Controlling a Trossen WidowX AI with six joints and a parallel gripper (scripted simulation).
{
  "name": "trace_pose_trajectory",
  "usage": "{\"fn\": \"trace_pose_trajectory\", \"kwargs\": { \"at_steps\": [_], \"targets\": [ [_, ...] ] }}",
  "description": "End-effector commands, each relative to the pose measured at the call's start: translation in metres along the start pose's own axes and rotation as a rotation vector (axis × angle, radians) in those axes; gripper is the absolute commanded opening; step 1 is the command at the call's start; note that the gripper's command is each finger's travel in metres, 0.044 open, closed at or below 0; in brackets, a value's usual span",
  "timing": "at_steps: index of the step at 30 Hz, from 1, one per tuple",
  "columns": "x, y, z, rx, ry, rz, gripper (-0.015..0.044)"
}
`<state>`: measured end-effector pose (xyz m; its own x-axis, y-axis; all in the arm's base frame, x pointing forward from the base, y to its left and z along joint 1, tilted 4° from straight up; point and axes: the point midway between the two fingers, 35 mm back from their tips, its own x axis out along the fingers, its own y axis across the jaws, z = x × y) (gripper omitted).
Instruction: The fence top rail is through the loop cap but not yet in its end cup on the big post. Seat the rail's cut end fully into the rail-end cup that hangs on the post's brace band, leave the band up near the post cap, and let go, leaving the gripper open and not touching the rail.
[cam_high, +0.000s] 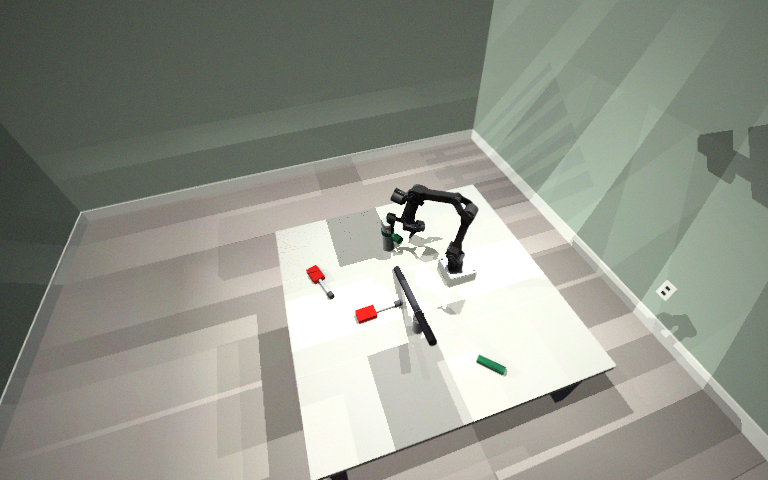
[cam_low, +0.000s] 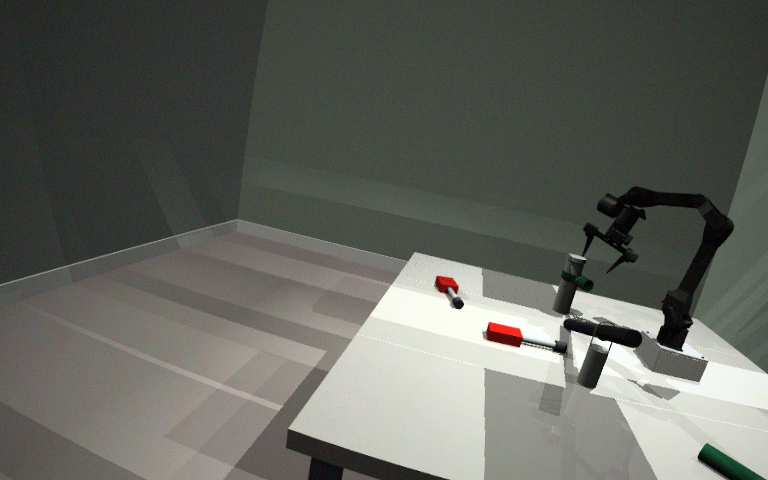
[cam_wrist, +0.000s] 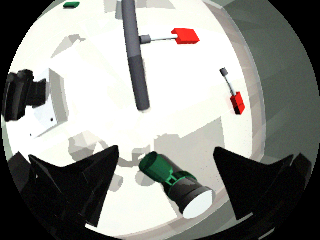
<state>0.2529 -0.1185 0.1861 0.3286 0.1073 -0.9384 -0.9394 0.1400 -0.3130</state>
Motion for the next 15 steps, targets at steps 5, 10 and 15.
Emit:
{"fn": "trace_pose_trajectory", "kwargs": {
  "at_steps": [5,10,15],
  "targets": [
    [-0.0159,0.0090,-0.0639,-0.733,-0.087,-0.102,0.0440],
    [-0.0159,0.0091,-0.0641,-0.744,-0.087,-0.103,0.0440],
    [-0.0159,0.0091,-0.0641,-0.744,-0.087,-0.103,0.0440]
  ]
}}
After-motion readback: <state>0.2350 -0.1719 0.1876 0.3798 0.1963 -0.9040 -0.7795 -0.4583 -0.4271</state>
